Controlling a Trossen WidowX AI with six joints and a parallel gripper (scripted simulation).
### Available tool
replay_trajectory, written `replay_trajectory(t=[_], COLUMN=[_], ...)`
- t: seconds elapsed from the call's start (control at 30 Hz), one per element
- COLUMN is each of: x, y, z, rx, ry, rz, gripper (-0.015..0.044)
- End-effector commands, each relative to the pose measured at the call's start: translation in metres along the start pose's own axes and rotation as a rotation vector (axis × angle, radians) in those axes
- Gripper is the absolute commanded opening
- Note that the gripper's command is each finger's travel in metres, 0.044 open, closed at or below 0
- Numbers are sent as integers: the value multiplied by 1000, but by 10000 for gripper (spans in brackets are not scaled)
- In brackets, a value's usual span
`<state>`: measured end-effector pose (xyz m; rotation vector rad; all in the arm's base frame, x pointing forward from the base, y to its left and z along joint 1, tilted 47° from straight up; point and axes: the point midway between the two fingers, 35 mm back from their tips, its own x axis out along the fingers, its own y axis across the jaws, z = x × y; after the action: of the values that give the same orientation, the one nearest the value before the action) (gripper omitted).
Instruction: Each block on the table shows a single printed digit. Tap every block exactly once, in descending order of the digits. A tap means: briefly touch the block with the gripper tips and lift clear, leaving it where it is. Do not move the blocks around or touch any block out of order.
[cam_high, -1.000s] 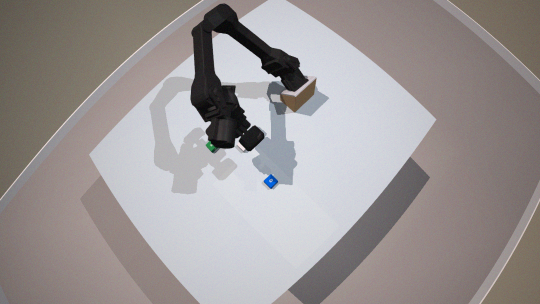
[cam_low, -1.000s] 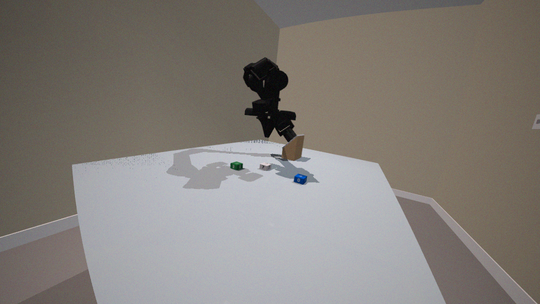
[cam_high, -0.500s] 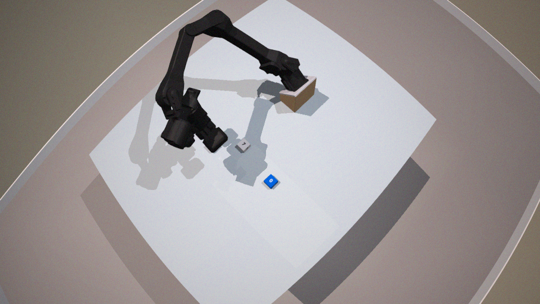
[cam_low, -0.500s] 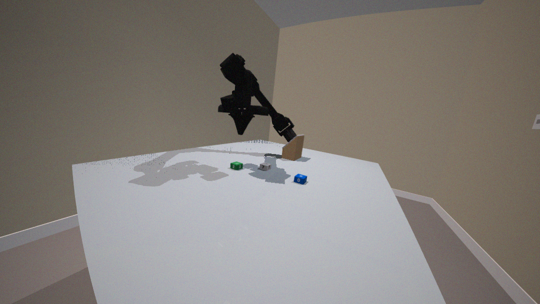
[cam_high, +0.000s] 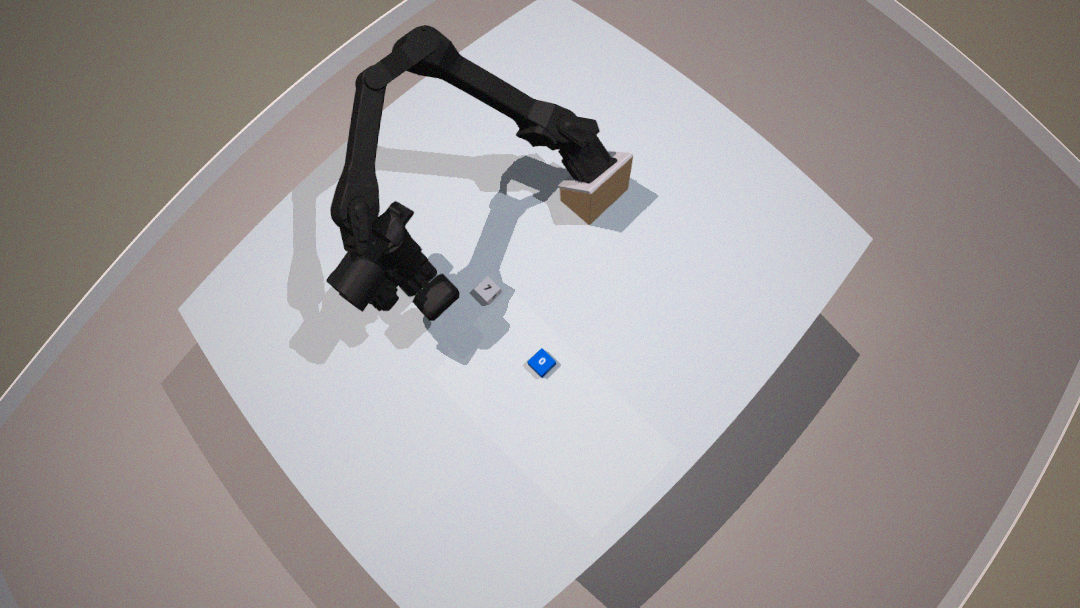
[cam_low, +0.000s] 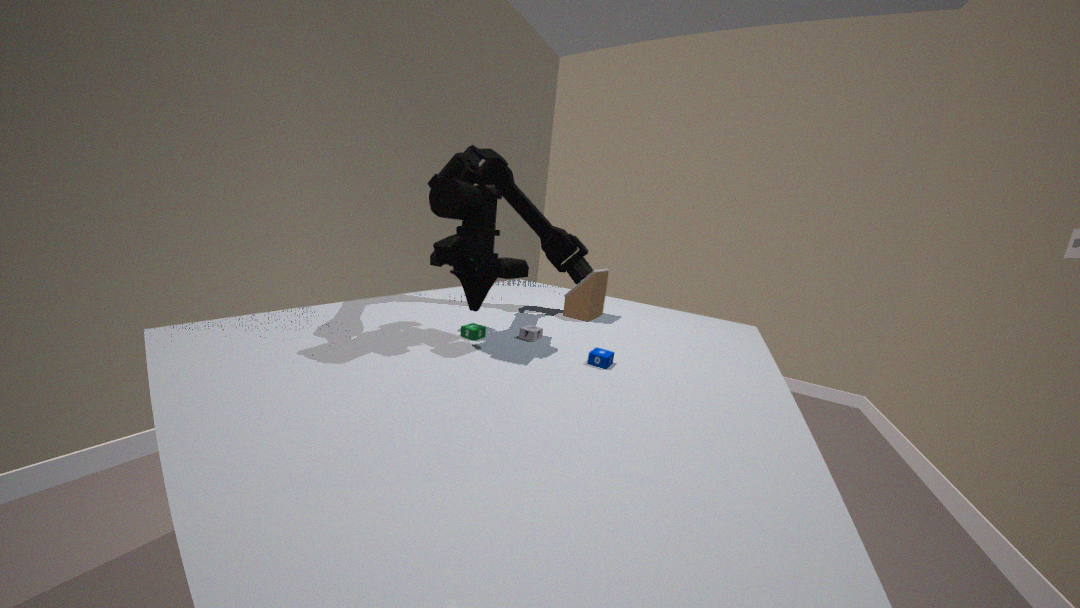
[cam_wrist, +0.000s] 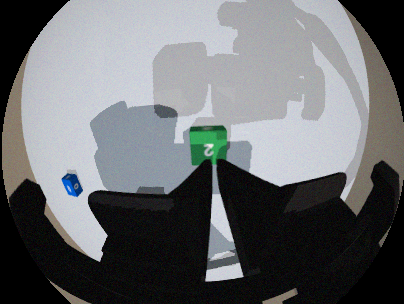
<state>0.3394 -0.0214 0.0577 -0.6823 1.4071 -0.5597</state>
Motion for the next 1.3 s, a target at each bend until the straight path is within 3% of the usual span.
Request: replay_trajectory(t=[0.0,0.8,0.93,1.13,1.27], x=[7,35,7,2,-52], y=[0,-1,0,0,2], z=[-1,-1,-1,-1,1], rx=[-10,-9,-9,-10,-11], ry=[-2,-2,-2,-2,-2], rz=[-8,-9,-7,-7,-2], gripper=[20,20,20,20,20])
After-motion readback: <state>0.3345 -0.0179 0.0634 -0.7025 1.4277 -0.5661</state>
